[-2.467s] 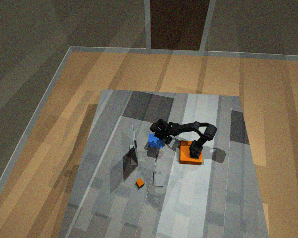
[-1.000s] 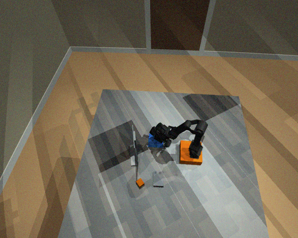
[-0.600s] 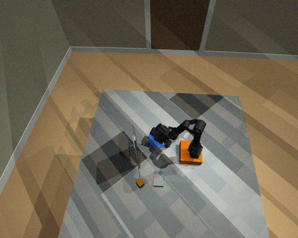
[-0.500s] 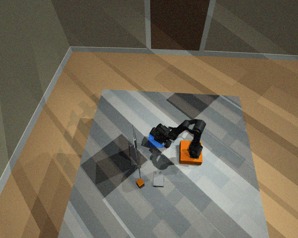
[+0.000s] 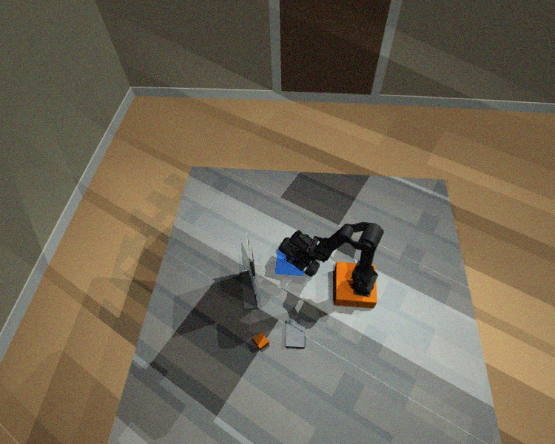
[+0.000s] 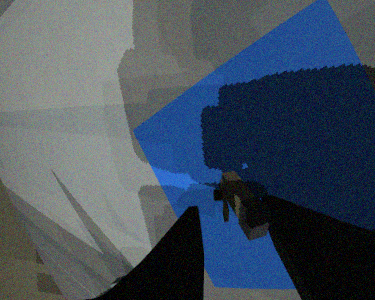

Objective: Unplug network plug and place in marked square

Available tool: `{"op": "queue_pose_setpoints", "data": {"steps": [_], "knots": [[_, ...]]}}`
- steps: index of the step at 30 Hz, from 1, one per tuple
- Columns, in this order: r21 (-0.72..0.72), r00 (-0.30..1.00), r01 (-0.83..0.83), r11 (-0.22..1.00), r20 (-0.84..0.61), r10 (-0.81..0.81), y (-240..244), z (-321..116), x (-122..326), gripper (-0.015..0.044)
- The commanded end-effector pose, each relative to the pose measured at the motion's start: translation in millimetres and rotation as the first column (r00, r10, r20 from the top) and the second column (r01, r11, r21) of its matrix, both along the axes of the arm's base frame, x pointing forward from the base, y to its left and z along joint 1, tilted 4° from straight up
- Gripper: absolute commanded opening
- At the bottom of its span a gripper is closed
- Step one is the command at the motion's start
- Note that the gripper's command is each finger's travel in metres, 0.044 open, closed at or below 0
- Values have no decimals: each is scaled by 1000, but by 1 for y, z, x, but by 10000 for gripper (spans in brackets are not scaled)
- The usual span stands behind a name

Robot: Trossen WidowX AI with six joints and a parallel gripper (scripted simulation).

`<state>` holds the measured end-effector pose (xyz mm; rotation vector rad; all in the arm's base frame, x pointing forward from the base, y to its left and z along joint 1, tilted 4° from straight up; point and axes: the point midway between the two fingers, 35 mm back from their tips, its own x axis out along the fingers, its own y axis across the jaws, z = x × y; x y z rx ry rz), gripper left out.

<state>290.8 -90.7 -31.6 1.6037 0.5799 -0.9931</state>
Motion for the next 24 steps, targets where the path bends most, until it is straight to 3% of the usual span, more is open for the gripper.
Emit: {"op": "queue_pose_setpoints", "data": {"steps": [1, 24], "knots": [[1, 1000, 0, 1000, -1, 0, 0, 1, 0, 156], [0, 1000, 3, 1000, 0, -3, 2, 17, -9, 156]]}}
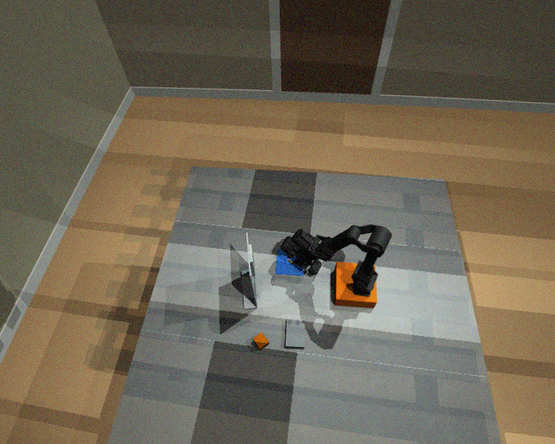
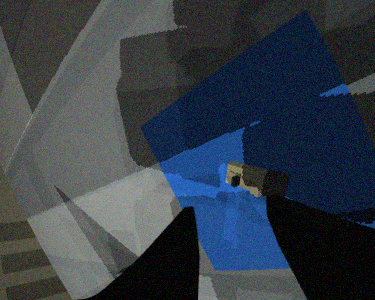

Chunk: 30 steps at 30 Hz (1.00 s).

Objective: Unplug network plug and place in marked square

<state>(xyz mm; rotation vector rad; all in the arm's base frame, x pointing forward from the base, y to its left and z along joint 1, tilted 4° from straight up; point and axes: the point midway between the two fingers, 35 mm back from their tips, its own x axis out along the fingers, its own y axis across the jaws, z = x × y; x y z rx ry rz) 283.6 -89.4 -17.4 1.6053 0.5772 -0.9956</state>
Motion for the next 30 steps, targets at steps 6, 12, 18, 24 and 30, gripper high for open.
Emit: {"op": "queue_pose_setpoints", "data": {"steps": [6, 12, 18, 24, 30], "knots": [[0, 1000, 0, 1000, 0, 0, 1, 7, -4, 156], [0, 1000, 0, 1000, 0, 0, 0, 12, -4, 156], [0, 1000, 0, 1000, 0, 0, 0, 21, -2, 156], [-1, 1000, 0, 1000, 0, 0, -1, 29, -1, 156], [-1, 1000, 1, 1000, 1, -1, -2, 38, -1, 156]]}}
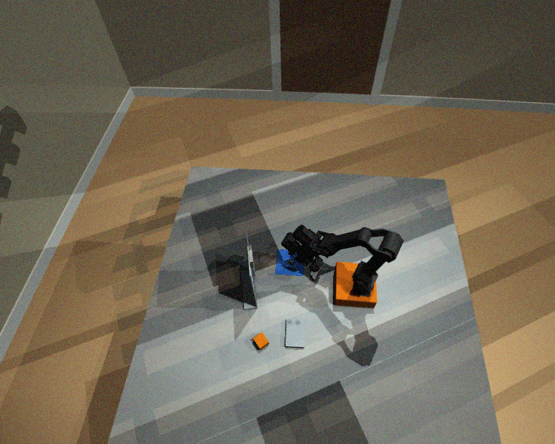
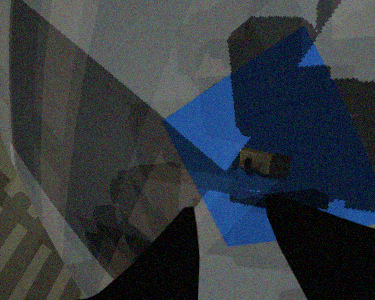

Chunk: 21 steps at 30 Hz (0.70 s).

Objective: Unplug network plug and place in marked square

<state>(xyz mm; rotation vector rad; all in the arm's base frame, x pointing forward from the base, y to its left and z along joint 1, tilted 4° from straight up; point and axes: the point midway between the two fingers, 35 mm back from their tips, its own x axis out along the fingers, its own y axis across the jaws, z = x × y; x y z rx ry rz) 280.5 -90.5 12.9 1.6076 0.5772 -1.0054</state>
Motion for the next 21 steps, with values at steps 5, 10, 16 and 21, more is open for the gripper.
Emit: {"op": "queue_pose_setpoints", "data": {"steps": [5, 10, 16, 21], "knots": [[-3, 1000, -6, 1000, 7, 6, -1, 15, 2, 156], [-3, 1000, -6, 1000, 7, 6, -1, 23, 2, 156], [-3, 1000, -6, 1000, 7, 6, -2, 32, 2, 156], [-3, 1000, -6, 1000, 7, 6, -2, 40, 1, 156]]}}
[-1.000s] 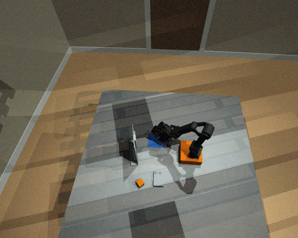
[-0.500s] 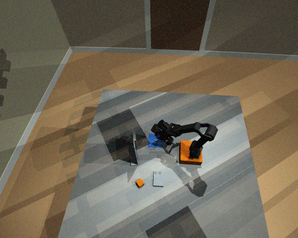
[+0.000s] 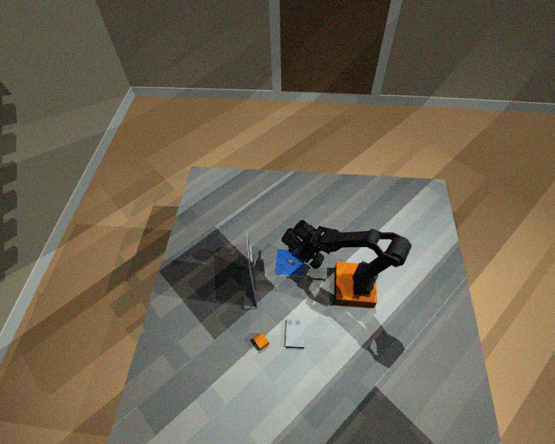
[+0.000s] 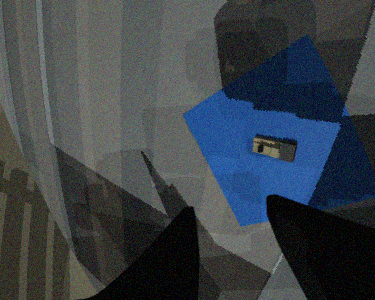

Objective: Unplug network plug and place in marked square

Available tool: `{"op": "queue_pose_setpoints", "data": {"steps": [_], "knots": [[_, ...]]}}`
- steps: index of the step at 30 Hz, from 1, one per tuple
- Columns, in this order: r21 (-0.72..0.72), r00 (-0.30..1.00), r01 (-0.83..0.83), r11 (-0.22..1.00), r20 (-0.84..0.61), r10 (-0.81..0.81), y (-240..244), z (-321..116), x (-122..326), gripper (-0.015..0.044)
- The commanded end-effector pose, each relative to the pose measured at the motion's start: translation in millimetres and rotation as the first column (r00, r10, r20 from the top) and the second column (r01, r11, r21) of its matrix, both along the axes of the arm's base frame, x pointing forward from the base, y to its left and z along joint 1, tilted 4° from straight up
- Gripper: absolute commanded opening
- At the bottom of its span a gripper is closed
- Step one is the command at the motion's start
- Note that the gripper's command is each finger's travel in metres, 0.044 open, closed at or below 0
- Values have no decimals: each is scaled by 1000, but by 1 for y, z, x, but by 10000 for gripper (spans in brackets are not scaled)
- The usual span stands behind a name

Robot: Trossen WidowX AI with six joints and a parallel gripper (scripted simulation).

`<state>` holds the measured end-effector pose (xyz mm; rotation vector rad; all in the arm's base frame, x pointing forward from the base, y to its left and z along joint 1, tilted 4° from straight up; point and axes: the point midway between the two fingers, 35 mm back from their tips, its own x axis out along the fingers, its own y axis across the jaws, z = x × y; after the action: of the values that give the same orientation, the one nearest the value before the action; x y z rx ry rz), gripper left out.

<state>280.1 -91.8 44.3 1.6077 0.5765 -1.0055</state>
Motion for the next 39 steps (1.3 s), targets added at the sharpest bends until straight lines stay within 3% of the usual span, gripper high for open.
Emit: {"op": "queue_pose_setpoints", "data": {"steps": [1, 18, 39], "knots": [[-3, 1000, -6, 1000, 6, 6, 0, 10, 1, 156], [0, 1000, 0, 1000, 0, 0, 0, 27, -4, 156], [-2, 1000, -4, 1000, 5, 4, -5, 98, 3, 156]]}}
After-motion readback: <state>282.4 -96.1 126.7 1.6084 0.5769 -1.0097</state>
